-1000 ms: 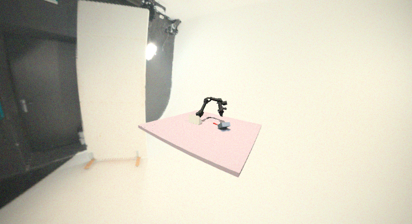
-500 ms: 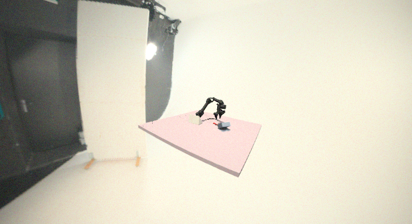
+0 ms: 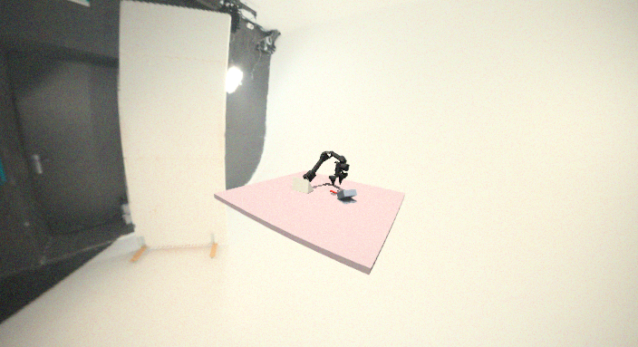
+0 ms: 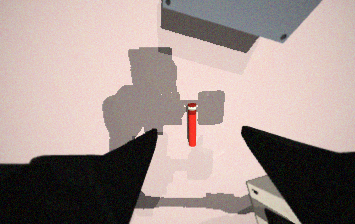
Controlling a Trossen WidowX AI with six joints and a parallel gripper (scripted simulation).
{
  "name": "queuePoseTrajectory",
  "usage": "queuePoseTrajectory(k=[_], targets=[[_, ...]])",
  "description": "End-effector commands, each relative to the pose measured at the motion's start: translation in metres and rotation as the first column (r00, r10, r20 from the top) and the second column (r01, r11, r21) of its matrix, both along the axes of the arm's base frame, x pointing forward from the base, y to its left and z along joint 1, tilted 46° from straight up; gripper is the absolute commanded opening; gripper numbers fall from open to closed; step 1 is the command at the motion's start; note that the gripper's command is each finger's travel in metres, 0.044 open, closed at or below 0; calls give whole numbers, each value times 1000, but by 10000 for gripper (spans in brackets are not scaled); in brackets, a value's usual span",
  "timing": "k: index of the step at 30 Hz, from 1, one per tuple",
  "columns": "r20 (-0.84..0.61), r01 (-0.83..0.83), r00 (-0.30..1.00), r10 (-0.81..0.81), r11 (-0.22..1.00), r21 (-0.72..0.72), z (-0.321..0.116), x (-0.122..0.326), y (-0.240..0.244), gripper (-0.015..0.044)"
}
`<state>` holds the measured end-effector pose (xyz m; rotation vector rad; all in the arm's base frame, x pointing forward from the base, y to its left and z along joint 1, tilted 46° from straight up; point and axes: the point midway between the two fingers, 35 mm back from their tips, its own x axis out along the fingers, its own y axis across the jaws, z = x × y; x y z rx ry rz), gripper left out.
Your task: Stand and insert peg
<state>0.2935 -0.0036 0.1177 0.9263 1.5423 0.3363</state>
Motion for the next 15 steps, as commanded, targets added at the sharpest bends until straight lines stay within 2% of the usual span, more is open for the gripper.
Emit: queuePoseTrajectory(k=[1, 15], targets=[[-7, 3, 1000, -3, 1000, 6, -5, 0, 5, 440], [-7, 3, 1000, -3, 1000, 5, -21, 3, 21, 440]])
